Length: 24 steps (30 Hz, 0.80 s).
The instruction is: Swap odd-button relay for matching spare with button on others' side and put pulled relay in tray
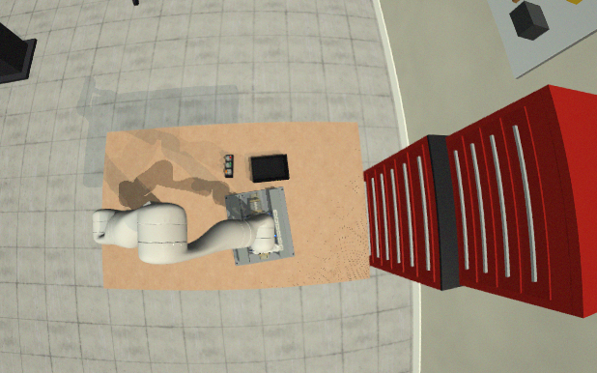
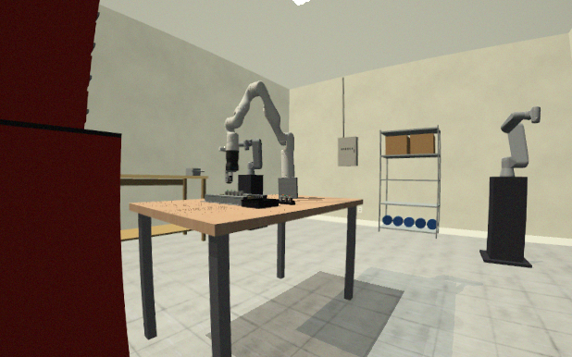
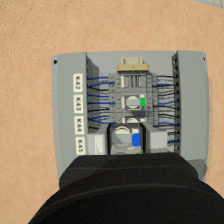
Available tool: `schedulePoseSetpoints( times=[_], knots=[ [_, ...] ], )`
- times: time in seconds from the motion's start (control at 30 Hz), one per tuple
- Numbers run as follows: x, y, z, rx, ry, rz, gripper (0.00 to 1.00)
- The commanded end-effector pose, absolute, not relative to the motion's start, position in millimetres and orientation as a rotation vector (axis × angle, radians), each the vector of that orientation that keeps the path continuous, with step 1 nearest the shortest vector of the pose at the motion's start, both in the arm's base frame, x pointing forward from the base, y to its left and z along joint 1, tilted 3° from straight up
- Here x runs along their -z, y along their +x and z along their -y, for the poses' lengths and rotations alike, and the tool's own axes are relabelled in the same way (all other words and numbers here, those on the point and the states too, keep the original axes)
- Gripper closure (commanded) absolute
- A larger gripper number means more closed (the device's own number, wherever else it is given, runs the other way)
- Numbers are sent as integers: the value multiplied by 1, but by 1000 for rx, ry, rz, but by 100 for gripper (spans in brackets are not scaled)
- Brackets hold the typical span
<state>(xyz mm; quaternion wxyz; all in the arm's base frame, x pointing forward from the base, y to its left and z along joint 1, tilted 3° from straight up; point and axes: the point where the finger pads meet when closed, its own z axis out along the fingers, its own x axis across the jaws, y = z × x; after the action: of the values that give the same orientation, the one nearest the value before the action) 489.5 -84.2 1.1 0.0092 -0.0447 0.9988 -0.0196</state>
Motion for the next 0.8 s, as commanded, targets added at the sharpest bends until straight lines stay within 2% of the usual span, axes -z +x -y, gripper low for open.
schedulePoseSetpoints(
  times=[0.0, 0.77],
  knots=[
    [1, 494, 69, 62, -133, -3116, 100],
    [12, 504, -5, 62, -131, -3116, 100]
  ],
)
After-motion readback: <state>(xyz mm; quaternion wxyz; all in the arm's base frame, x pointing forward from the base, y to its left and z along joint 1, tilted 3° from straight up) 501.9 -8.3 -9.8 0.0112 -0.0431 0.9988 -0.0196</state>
